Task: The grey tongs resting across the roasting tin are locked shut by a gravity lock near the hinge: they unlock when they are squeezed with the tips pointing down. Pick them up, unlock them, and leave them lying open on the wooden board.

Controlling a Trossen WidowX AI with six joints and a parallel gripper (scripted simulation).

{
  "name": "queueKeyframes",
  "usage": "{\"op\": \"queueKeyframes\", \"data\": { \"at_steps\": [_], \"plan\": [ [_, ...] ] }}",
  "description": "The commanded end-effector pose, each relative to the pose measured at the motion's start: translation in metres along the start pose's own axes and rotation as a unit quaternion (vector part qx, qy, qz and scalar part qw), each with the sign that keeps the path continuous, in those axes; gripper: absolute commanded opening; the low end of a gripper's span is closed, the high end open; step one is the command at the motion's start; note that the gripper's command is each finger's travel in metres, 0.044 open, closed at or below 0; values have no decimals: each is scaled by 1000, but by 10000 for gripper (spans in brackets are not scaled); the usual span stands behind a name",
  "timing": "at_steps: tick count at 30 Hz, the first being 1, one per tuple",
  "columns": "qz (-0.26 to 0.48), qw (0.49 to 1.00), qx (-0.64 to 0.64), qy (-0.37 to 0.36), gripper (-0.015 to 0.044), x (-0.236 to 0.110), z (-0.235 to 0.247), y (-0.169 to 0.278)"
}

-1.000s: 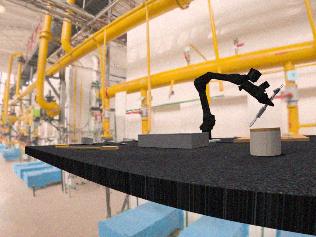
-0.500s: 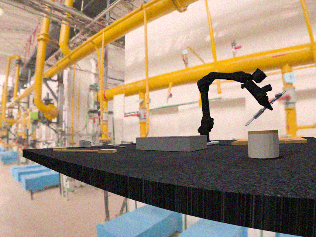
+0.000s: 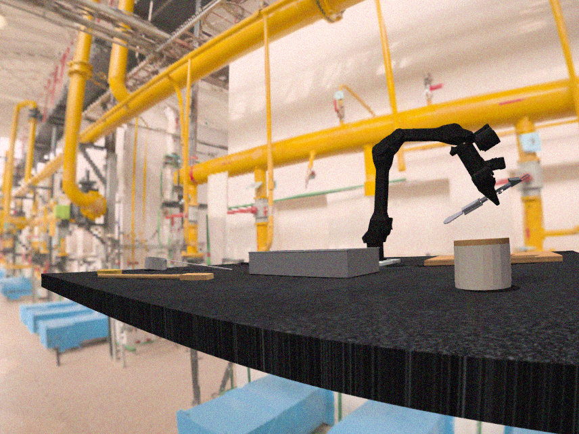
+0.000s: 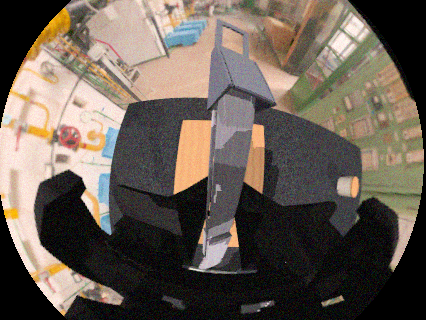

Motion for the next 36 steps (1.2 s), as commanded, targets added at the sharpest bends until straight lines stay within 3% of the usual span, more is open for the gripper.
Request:
{"op": "queueKeyframes", "data": {
  "at_steps": [1, 29, 36],
  "plan": [
    [19, 1000, -2, 0, -150, -2, -1, -6],
    [202, 979, -6, -20, -150, 5, -1, -24],
    [212, 977, -7, -21, -150, 6, -1, -25]
  ]
}}
Point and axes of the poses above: the point midway between the two fingers, 35 mm back from their tips, its own x axis out along the fingers, its own z axis across the jaws, y = z × x, the point moved 9 cm from there along -x, back along the fingers, and after that the axes turned 7 degrees about -x, right-handed, at the moved point
